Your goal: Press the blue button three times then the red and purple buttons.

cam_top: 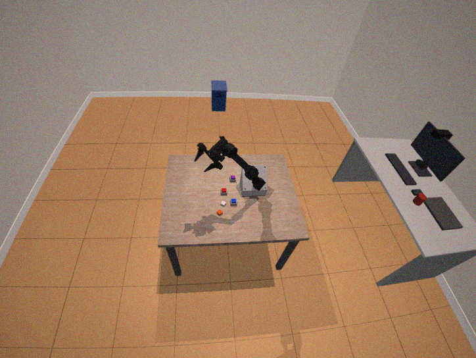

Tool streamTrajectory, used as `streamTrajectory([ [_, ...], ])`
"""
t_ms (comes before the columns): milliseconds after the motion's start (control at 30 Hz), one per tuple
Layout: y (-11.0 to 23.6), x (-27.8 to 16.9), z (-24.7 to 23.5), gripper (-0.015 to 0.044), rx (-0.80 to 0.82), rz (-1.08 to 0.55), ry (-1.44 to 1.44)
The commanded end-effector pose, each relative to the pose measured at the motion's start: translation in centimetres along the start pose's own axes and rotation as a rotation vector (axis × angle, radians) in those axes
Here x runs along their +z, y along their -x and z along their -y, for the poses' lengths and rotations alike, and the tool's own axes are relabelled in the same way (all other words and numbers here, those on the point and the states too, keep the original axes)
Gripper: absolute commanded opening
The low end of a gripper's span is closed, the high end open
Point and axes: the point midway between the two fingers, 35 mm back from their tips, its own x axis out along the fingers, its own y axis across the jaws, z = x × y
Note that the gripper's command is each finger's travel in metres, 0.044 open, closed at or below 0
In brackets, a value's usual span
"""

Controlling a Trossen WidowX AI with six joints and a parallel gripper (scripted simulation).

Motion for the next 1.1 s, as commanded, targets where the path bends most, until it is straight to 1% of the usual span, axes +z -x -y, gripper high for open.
streamTrajectory([
  [0,0.0,-0.1,0.0,0.04,-0.001,0.0,-0.004],
  [100,-0.6,-1.0,0.1,0.04,-0.019,0.005,-0.069],
  [167,-1.4,-2.5,0.1,0.04,-0.044,0.002,-0.155],
  [300,-3.1,-7.0,-1.0,0.04,-0.106,-0.045,-0.362],
  [400,-4.0,-11.1,-3.2,0.04,-0.144,-0.119,-0.511],
  [500,-4.6,-14.9,-6.1,0.04,-0.165,-0.213,-0.653],
  [733,-4.5,-20.7,-13.2,0.04,-0.164,-0.416,-0.884],
  [900,-3.6,-24.2,-19.7,0.04,-0.131,-0.595,-1.036],
  [1067,-1.6,-26.5,-27.3,0.04,-0.061,-0.801,-1.179],
])
